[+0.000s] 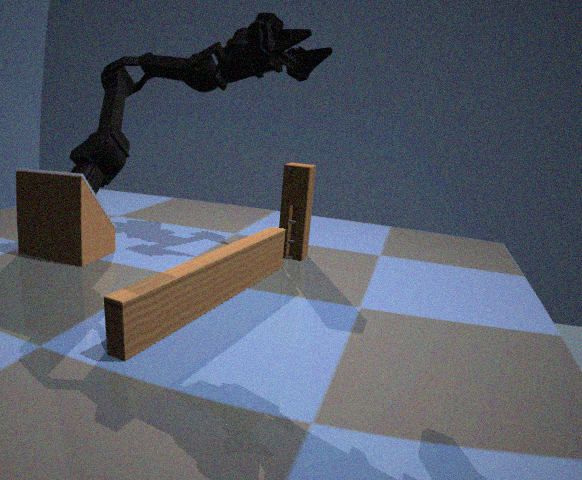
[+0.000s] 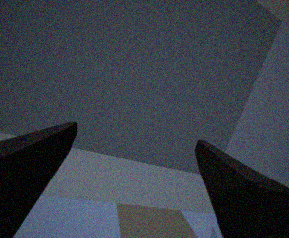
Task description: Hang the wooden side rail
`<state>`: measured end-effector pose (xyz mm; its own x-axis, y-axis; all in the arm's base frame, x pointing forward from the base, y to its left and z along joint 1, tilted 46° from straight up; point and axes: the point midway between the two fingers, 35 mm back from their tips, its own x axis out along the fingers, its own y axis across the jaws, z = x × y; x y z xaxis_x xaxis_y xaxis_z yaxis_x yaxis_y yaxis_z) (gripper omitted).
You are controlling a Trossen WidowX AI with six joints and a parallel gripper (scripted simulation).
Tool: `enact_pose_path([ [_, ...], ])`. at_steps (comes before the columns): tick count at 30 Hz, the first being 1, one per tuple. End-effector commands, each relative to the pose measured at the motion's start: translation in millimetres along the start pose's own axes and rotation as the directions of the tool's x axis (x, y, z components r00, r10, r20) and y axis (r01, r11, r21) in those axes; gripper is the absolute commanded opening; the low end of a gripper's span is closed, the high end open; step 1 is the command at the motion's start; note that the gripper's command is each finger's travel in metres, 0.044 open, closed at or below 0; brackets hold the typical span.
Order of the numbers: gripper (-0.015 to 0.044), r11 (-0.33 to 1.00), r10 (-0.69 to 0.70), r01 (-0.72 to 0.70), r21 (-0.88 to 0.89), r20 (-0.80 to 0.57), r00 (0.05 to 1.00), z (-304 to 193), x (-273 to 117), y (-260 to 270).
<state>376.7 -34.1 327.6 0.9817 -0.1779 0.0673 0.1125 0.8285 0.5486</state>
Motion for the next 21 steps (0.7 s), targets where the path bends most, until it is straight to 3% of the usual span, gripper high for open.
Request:
enact_pose_path([
  [1, 0.0440, 0.846, 0.041, -0.156, -0.509, -0.231, 0.972, -51.2, -1.1, -11.4],
  [9, 0.0440, 0.629, 0.072, -0.321, -0.708, -0.358, 0.931, -78.4, -6.5, -15.4],
  [15, 0.0440, 0.283, 0.116, -0.513, -0.810, -0.502, 0.857, -109.7, -17.1, -19.8],
  [21, 0.0440, -0.087, 0.165, -0.620, -0.780, -0.625, 0.763, -137.1, -31.8, -23.1],
])
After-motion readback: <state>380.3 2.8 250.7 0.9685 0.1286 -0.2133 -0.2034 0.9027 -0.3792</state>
